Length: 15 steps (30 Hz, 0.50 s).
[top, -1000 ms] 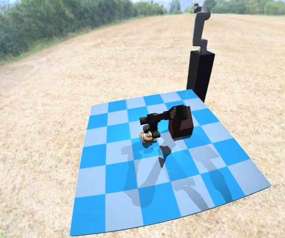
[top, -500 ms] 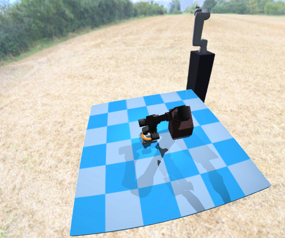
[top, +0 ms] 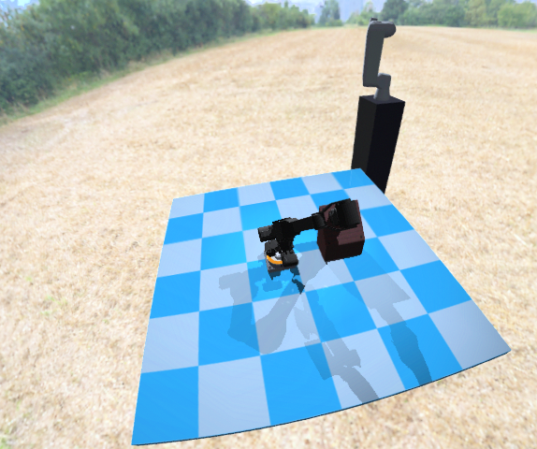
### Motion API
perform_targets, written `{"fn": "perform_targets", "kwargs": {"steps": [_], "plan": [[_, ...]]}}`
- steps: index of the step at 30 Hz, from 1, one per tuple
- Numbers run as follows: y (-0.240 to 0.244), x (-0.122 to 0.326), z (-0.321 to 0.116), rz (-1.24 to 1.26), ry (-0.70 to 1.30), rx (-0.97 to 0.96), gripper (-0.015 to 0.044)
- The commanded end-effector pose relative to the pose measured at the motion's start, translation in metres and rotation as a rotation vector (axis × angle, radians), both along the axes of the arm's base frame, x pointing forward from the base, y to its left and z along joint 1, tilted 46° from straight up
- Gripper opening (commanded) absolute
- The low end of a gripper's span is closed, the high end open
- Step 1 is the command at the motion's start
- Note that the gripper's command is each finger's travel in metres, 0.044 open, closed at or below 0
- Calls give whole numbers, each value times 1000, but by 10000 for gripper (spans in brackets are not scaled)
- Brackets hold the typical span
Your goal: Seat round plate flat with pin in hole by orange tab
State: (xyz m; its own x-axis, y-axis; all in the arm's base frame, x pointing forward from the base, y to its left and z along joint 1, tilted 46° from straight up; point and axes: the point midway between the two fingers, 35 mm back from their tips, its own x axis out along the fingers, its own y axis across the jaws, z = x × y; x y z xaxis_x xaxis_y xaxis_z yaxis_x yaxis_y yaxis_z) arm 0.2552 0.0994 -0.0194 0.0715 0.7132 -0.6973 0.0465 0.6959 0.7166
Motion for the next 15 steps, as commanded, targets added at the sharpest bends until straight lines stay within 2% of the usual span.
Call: {"fn": "perform_targets", "kwargs": {"steps": [1, 15], "plan": [[1, 6, 3, -2, -5, 4, 0], [2, 13, 5, -2, -6, 3, 0]]}}
